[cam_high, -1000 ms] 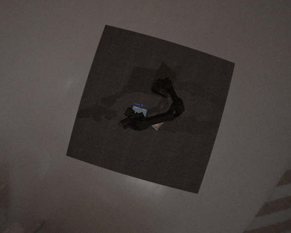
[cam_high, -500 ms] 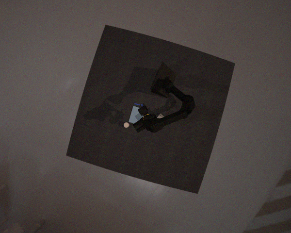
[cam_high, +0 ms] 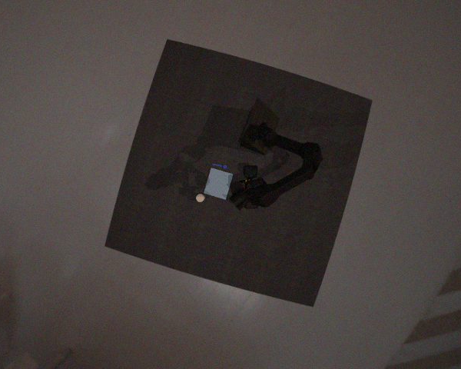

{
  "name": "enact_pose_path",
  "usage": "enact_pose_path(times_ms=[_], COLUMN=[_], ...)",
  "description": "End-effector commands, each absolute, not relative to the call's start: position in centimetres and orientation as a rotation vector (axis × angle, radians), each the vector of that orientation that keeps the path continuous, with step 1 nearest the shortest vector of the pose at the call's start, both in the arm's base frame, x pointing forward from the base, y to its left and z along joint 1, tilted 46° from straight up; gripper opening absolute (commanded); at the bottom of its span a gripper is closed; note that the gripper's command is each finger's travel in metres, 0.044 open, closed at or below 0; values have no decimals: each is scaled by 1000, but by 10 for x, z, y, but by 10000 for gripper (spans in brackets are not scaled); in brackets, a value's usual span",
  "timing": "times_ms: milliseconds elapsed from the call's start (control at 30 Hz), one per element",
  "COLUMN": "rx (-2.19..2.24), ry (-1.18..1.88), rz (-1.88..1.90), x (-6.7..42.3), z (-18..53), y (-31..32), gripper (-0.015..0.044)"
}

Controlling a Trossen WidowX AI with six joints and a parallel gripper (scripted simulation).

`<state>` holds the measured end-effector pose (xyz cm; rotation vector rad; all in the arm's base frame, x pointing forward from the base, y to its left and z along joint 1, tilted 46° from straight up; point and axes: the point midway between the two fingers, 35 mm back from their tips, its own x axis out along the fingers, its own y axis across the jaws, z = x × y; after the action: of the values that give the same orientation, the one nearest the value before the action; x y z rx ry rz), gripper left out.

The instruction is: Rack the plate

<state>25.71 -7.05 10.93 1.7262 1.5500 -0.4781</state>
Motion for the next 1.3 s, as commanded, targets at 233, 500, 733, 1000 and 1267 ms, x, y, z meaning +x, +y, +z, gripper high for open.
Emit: enact_pose_path(times_ms=[233, 500, 733, 1000, 1267], rx=[2004, 2199, 2280, 2112, 1880], ry=[1539, 1504, 1482, 1480, 1452], rz=[-793, -1048, -1164, -1228, -1279], x=[236, 217, 208, 204, 199], z=[133, 146, 150, 130, 104], y=[-33, -8, 3, 8, 13], gripper=[0, 0, 0, 0, 0])
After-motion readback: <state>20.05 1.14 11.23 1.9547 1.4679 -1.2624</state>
